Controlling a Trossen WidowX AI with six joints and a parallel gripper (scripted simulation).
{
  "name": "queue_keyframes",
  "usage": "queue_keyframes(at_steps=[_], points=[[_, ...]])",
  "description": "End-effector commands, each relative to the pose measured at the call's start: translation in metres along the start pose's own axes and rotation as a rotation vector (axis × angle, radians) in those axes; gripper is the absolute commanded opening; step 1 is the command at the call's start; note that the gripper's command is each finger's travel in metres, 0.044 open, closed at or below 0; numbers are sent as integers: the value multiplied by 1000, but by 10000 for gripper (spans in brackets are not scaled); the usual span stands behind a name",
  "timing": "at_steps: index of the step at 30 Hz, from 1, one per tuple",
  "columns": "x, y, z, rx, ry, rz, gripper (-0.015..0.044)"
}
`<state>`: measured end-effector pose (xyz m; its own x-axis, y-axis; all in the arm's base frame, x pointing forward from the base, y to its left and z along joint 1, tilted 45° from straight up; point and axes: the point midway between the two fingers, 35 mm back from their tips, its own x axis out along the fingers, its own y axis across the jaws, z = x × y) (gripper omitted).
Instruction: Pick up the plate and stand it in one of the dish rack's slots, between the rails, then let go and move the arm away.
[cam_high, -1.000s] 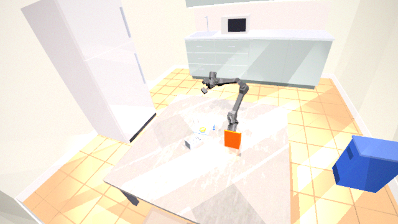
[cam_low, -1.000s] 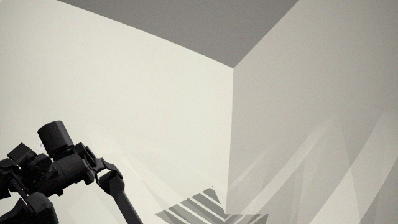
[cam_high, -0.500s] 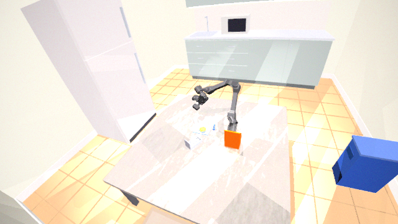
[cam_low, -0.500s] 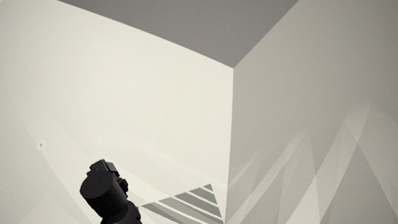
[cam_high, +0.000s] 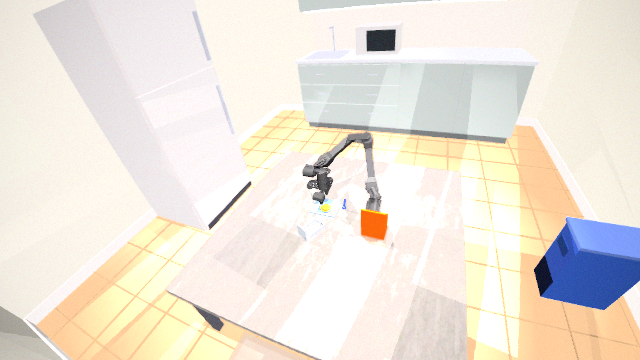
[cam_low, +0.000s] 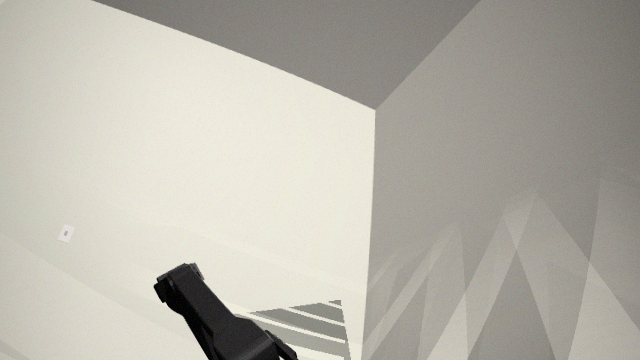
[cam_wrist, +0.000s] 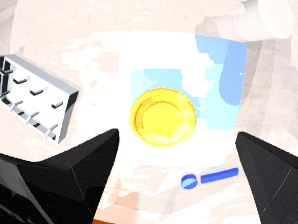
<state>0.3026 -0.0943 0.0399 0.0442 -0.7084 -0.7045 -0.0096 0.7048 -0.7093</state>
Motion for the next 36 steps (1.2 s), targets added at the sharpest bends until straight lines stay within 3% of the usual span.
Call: queue_keyframes(at_steps=[1, 36], points=[[4, 11, -12, -22, 45, 5, 400], [56, 11, -13, -22, 46, 3, 400]])
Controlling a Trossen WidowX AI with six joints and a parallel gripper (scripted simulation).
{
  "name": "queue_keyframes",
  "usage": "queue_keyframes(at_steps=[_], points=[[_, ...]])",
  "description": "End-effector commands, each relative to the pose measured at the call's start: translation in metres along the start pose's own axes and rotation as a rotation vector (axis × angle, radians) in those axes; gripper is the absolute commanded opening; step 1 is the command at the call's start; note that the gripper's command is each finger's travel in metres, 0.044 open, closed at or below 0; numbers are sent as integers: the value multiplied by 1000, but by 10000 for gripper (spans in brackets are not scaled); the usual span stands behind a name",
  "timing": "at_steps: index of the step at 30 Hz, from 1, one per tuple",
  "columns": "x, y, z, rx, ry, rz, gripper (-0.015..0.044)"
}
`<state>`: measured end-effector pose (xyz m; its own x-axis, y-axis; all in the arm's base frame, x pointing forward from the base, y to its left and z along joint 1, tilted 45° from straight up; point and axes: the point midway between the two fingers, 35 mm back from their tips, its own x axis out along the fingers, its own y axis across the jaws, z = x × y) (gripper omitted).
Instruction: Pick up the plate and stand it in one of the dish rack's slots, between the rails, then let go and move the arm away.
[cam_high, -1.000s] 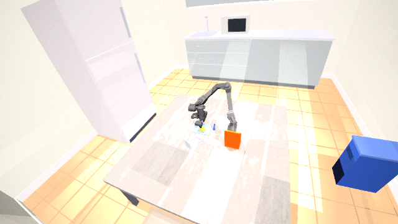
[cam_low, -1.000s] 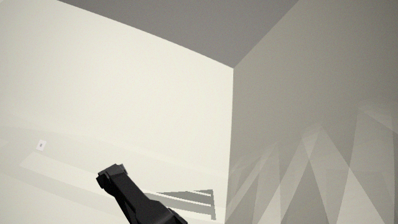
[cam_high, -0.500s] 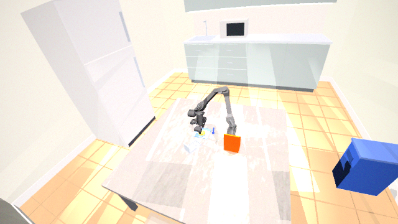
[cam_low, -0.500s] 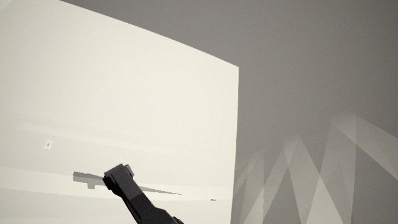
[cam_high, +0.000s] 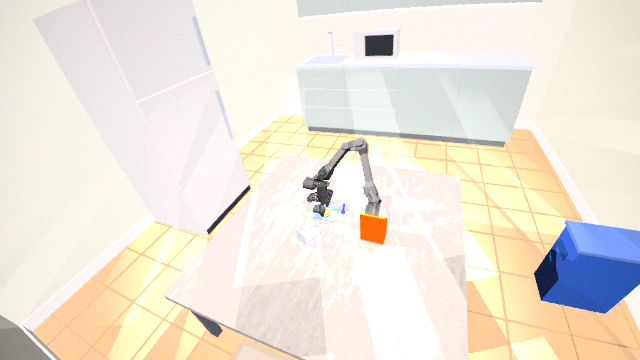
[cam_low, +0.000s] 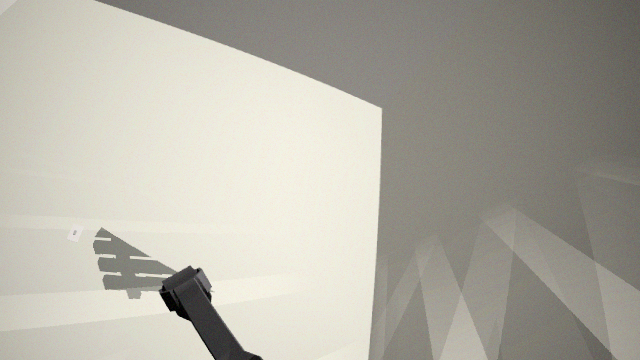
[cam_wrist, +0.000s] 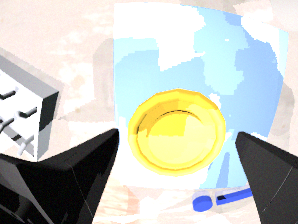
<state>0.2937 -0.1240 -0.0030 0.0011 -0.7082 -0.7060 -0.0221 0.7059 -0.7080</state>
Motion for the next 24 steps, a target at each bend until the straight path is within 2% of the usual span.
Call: queue_keyframes(at_steps=[1, 6, 11, 15, 24], points=[[7, 2, -2, -10, 3, 1, 400], [12, 2, -2, -10, 3, 0, 400], [12, 2, -2, -10, 3, 0, 367], [12, 2, -2, -10, 3, 0, 367], [12, 2, -2, -10, 3, 0, 307]])
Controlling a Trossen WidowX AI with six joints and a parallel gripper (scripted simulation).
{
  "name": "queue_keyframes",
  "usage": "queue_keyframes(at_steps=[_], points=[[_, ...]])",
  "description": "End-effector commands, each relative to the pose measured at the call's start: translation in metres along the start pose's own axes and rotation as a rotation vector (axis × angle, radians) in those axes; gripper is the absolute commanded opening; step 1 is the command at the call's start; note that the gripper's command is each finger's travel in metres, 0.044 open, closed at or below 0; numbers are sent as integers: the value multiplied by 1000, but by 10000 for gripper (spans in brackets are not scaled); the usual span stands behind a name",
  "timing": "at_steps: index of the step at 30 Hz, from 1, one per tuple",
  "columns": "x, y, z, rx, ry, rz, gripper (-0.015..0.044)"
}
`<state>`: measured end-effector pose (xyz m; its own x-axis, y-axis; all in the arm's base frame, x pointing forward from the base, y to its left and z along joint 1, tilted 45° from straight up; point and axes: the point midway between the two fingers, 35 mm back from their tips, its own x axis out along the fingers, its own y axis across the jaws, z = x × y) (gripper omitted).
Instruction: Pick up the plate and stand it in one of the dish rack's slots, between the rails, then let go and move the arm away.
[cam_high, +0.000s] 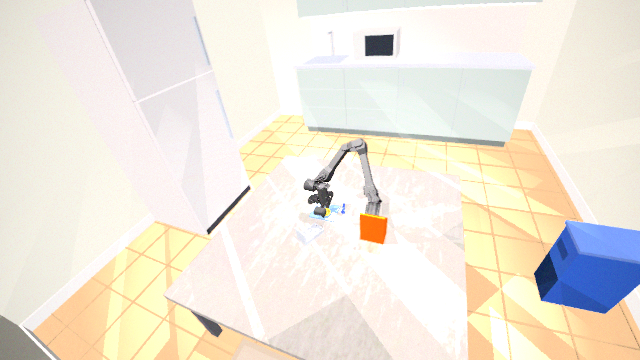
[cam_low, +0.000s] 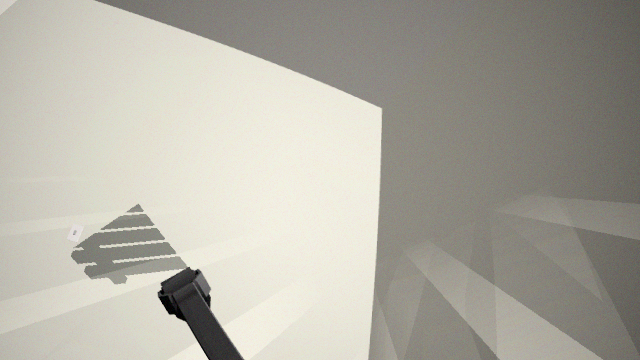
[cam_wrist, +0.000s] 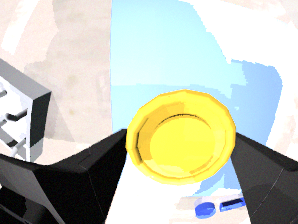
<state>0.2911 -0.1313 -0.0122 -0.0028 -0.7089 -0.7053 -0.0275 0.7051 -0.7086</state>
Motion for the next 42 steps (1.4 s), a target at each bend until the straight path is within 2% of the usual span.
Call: queue_keyframes(at_steps=[1, 5, 12, 13, 35, 42], points=[[0, 0, 0, -4, -1, 1, 300], [-7, 1, 3, -4, -2, 5, 195], [-44, 5, 12, -5, -6, 19, 11], [-49, 6, 13, -5, -6, 20, 0], [-163, 11, 16, -5, -2, 14, 0], [-173, 15, 14, 17, -2, 11, 0]])
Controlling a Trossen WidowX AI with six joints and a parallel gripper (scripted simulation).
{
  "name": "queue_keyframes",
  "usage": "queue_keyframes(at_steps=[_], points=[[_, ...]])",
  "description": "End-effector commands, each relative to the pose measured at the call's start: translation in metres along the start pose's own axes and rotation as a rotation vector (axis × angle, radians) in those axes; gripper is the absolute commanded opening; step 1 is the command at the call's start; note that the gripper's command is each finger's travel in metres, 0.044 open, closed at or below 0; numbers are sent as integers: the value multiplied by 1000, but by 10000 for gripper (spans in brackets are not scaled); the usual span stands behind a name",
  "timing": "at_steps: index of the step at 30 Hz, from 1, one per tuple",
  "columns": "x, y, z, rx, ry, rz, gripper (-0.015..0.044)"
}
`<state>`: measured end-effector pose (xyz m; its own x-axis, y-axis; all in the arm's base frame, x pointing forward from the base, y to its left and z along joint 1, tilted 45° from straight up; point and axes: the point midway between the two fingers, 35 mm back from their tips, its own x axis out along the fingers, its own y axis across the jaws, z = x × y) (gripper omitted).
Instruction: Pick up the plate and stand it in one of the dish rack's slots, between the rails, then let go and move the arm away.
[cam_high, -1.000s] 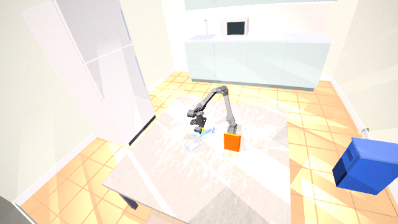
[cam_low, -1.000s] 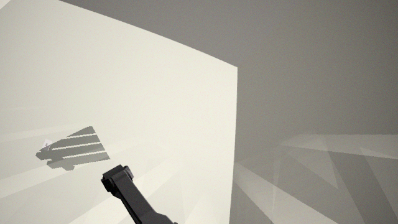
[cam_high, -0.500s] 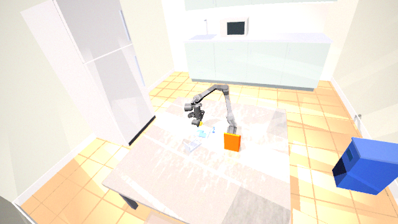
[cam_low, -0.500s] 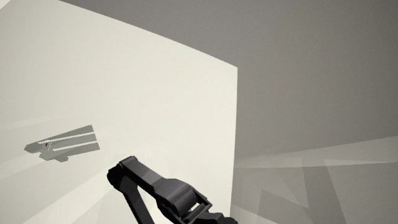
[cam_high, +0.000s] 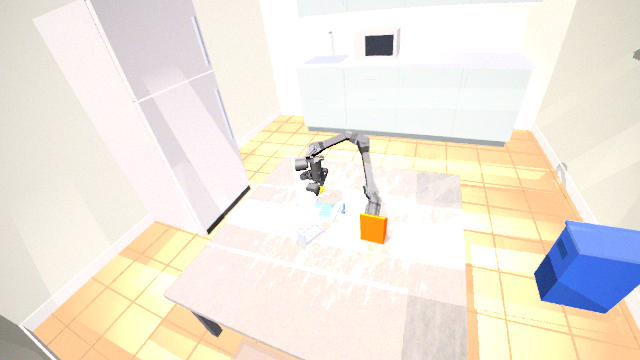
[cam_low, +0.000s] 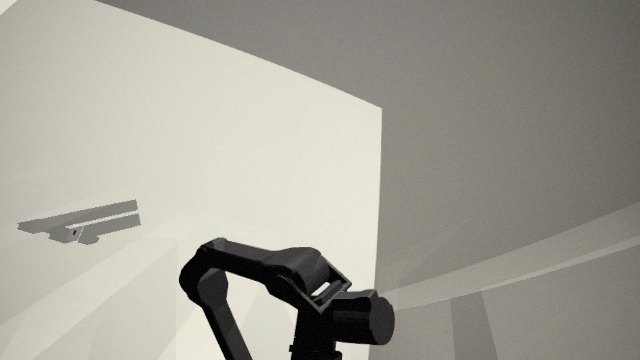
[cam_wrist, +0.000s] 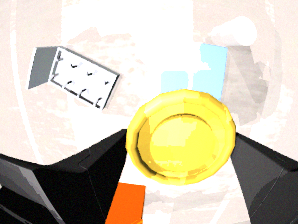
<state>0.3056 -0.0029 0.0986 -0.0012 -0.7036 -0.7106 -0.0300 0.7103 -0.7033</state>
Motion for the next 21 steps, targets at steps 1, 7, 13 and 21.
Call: queue_keyframes(at_steps=[1, 7, 13, 21], points=[[-4, 8, -2, 45, 0, 5, 0], [-5, 40, -15, 244, 1, 10, 0], [-4, 70, -31, 443, 3, 8, 0], [-3, 77, -35, 488, 6, 8, 0]])
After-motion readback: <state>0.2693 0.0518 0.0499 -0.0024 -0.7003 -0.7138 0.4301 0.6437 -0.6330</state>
